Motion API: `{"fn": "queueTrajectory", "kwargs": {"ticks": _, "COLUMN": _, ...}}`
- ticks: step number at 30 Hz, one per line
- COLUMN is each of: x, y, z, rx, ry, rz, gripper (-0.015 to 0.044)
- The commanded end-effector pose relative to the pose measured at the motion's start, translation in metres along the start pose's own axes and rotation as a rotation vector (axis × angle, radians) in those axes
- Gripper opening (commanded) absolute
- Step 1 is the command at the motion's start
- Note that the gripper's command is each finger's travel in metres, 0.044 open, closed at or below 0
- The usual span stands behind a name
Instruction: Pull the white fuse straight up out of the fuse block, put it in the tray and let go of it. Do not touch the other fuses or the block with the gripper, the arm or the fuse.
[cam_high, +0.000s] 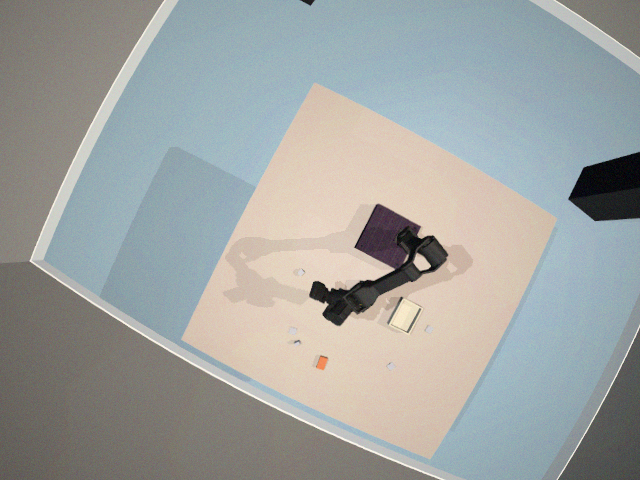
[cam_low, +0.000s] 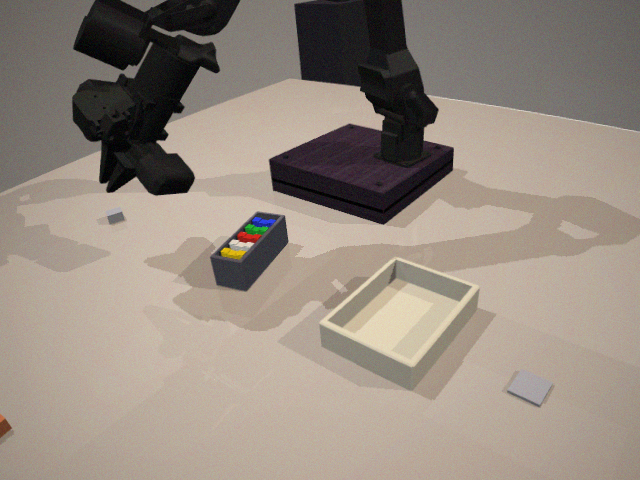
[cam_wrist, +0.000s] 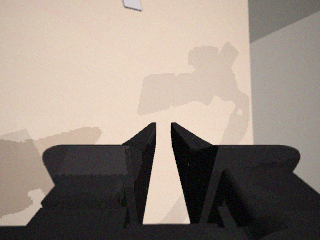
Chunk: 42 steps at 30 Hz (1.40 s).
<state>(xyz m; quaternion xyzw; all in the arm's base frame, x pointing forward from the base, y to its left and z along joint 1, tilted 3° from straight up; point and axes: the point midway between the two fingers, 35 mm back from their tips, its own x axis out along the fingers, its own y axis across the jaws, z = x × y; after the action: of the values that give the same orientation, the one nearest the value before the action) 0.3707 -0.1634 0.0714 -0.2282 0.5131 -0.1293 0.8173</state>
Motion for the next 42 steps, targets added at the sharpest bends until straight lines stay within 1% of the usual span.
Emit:
{"fn": "queueTrajectory", "kwargs": {"ticks": 1, "x": -0.032, "y": 0.074, "z": 0.001, "rx": -0.856, "ry": -0.010, "rz": 0.345, "gripper": 0.0067}}
{"fn": "queueTrajectory", "kwargs": {"ticks": 8, "x": -0.054, "y": 0.108, "z": -0.009, "rx": -1.262, "ry": -0.075, "rz": 0.536, "gripper": 0.0067}}
{"fn": "queueTrajectory", "kwargs": {"ticks": 17, "x": -0.088, "y": 0.140, "z": -0.024, "rx": -1.705, "ry": -0.223, "rz": 0.771, "gripper": 0.0067}}
{"fn": "queueTrajectory", "kwargs": {"ticks": 42, "x": -0.085, "y": 0.143, "z": -0.025, "rx": -1.709, "ry": -0.224, "rz": 0.773, "gripper": 0.0067}}
